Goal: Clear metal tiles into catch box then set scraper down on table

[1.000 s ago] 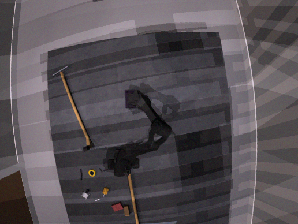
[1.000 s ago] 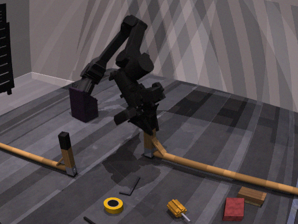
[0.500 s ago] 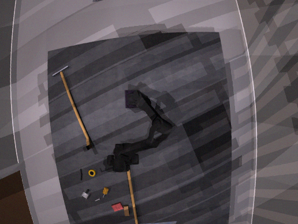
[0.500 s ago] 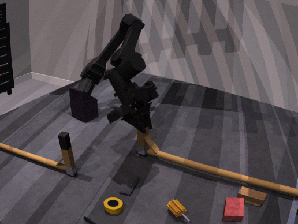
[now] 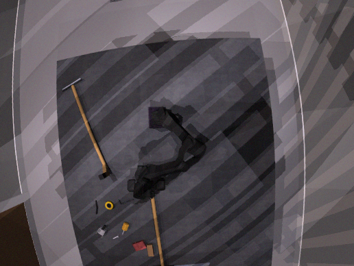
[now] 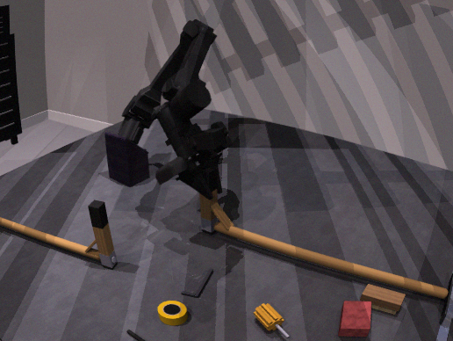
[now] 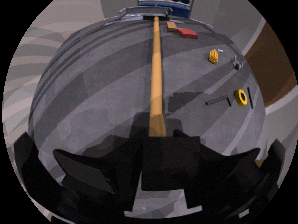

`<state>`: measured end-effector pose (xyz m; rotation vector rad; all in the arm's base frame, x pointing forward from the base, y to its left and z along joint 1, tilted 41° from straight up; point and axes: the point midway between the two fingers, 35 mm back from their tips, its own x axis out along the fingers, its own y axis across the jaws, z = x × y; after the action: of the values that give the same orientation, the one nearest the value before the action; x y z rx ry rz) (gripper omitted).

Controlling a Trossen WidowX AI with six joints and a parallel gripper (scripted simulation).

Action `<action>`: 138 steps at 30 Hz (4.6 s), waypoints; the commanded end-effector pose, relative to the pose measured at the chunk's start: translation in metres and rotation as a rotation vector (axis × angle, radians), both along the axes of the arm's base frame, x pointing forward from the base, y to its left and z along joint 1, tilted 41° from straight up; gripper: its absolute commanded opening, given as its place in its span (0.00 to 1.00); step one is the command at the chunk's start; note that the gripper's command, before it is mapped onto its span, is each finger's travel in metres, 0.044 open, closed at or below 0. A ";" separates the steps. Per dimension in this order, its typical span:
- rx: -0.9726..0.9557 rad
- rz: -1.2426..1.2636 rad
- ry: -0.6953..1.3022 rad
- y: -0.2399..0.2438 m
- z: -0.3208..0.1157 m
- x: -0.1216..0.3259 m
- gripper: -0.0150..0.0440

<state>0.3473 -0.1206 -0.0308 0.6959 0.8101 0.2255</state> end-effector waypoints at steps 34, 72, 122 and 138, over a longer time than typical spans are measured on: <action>0.000 -0.006 -0.006 0.011 0.004 -0.030 0.88; 0.012 -0.189 -0.180 -0.066 0.087 -0.071 1.00; -0.052 -0.456 -0.607 -0.161 0.241 -0.155 1.00; -0.052 -0.456 -0.607 -0.161 0.241 -0.155 1.00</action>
<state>0.1926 -0.2822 0.2088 0.6927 0.0699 -0.0082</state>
